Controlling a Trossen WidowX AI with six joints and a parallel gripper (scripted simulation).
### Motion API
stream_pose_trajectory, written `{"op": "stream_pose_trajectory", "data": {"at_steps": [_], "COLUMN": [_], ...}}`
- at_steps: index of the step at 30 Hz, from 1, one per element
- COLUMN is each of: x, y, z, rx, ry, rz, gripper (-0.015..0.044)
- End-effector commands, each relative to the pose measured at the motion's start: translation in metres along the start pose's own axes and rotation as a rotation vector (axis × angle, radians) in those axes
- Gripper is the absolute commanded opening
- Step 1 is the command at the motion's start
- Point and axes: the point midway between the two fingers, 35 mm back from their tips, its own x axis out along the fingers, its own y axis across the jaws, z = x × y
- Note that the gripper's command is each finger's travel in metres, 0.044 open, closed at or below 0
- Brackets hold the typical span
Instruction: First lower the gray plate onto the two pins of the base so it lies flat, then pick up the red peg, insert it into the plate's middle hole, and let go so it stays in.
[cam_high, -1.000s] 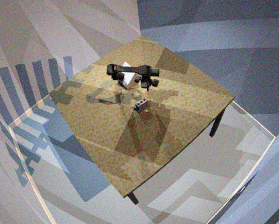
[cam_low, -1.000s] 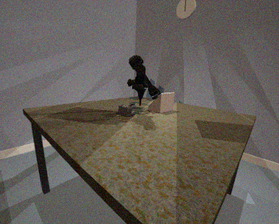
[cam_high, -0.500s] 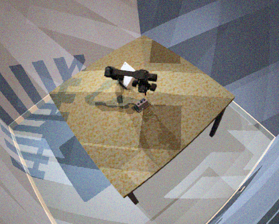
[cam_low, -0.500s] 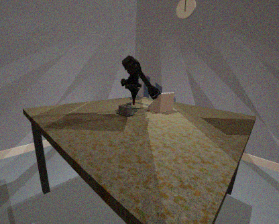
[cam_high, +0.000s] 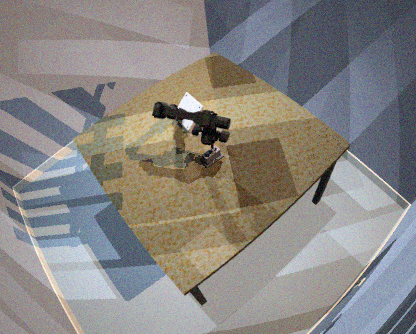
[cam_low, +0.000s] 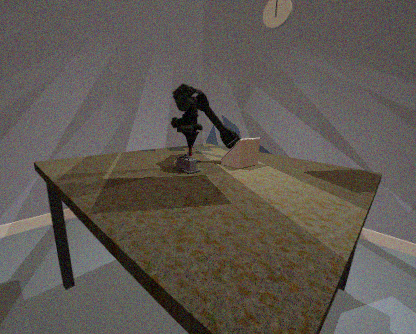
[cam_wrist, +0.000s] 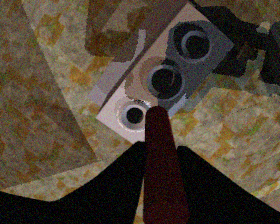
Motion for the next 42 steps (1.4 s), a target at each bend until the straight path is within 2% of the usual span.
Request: {"op": "stream_pose_trajectory", "data": {"at_steps": [1,42], "x": [-0.0016,-0.0007], "y": [-0.0028,-0.0011], "z": [0.0135,0.0207], "rx": [0.002,0.007], "ry": [-0.008,-0.006], "rz": [0.003,0.002], "gripper": [0.0000,0.0000]}}
